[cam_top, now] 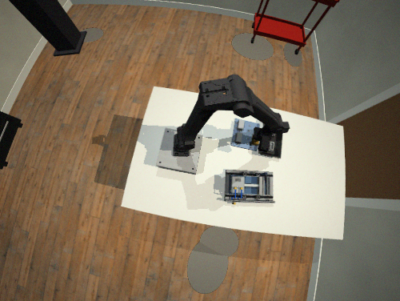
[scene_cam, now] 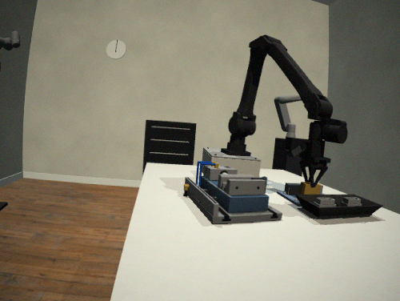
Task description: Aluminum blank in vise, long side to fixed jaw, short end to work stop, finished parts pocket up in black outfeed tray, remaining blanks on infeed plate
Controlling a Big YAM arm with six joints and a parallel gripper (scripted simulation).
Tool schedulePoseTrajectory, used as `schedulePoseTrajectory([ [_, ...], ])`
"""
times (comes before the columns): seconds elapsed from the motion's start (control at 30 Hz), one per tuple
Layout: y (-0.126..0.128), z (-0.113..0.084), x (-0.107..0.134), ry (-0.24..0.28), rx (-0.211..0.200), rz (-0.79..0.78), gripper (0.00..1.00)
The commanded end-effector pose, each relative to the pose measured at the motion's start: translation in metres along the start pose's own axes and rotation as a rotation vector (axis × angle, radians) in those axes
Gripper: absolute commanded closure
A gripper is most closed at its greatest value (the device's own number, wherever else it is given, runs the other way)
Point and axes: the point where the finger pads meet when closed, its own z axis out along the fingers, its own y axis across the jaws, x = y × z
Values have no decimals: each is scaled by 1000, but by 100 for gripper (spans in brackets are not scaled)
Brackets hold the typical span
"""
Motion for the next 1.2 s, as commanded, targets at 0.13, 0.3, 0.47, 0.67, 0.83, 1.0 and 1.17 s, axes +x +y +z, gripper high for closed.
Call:
schedulePoseTrajectory([
  [0.13, 16, -20, 11, 24, -69, 4, 100],
  [0.3, 13, -18, 10, 22, -64, 4, 100],
  [0.47, 19, -21, 12, 27, -77, 5, 100],
  [0.67, 17, -19, 11, 26, -74, 5, 100],
  [0.83, 10, -14, 8, 21, -62, 5, 100],
  [1.0, 15, -16, 10, 25, -73, 5, 100],
  [1.17, 17, -17, 11, 27, -78, 5, 100],
])
